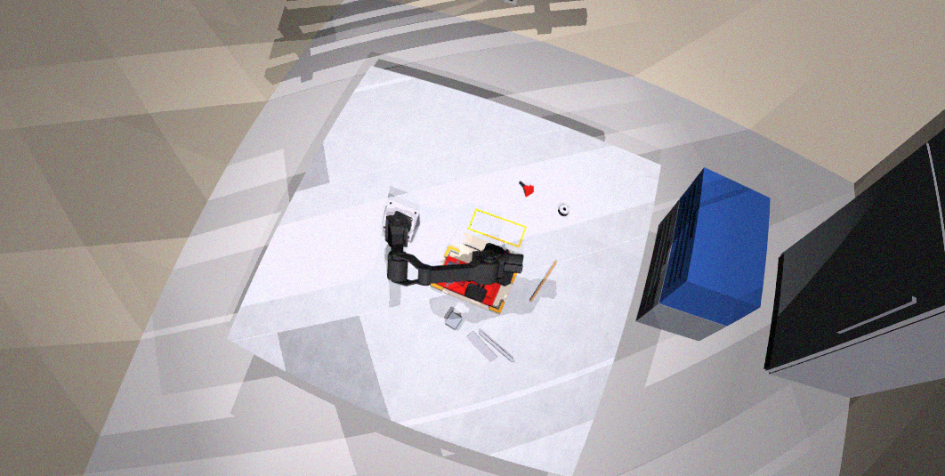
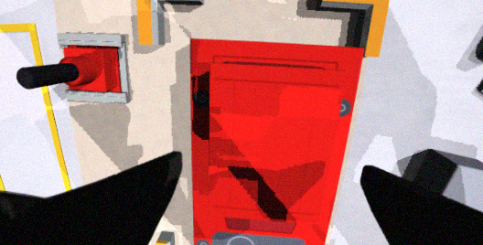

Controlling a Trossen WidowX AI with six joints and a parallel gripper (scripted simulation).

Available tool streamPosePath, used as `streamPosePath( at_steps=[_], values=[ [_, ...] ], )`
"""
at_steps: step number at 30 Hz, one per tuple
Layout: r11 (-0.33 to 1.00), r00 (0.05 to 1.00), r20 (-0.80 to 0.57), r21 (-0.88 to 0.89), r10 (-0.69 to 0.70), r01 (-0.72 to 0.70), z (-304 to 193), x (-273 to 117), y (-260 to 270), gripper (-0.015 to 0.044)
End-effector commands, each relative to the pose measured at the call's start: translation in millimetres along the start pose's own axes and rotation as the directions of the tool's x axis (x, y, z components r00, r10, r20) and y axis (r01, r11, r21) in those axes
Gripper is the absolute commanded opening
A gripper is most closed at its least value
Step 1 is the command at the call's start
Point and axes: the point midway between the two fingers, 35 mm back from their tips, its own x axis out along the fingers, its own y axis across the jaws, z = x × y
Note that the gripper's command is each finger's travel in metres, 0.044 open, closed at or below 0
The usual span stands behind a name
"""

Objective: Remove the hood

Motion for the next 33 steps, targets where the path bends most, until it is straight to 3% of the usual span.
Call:
streamPosePath(
  at_steps=[1, 33],
  values=[
    [1.000, 1.000, 0.003, -0.003, -0.004, 0.004, 0, 3, 0, 0.0440],
    [1.000, 1.000, 0.003, -0.003, -0.005, 0.005, -1, 20, -1, 0.0440]
  ],
)
